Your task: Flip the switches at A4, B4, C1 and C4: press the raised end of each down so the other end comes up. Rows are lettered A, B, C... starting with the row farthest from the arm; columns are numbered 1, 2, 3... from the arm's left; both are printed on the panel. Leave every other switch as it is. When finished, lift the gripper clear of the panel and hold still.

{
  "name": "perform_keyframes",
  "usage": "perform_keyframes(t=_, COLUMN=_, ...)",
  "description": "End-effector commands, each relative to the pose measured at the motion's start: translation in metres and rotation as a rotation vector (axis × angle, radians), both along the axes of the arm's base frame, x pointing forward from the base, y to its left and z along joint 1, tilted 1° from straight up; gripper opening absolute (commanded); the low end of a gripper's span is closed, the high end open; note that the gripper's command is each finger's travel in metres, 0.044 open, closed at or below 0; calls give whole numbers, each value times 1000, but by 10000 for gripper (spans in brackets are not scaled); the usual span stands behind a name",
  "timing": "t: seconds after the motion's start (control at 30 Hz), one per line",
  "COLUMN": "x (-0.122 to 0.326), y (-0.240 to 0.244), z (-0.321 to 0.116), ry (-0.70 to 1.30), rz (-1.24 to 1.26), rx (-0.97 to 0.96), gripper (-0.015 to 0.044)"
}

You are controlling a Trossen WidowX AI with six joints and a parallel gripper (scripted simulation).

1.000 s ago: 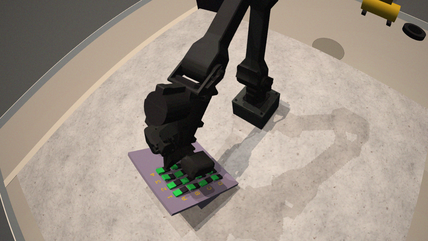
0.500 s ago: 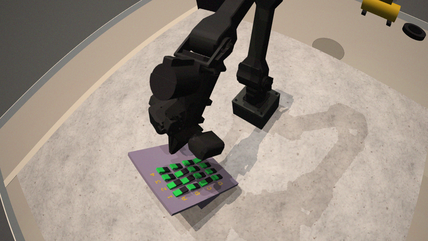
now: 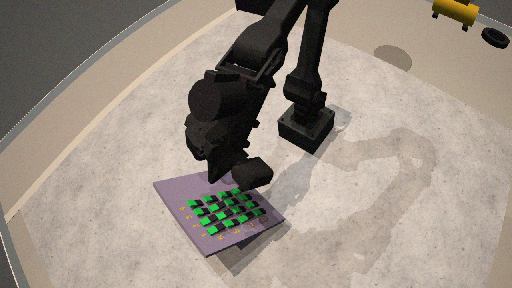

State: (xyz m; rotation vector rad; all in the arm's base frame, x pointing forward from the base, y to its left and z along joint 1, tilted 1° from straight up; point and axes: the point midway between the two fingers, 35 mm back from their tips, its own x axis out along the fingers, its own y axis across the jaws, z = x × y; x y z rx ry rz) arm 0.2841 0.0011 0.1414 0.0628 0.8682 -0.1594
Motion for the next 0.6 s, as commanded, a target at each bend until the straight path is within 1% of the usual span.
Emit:
perform_keyframes(t=0.0, x=8, y=-2, z=-19, ry=31, rz=3, rx=2, gripper=0)
perform_keyframes(t=0.57, x=20, y=-4, z=-34, ry=30, rz=3, rx=2, gripper=0)
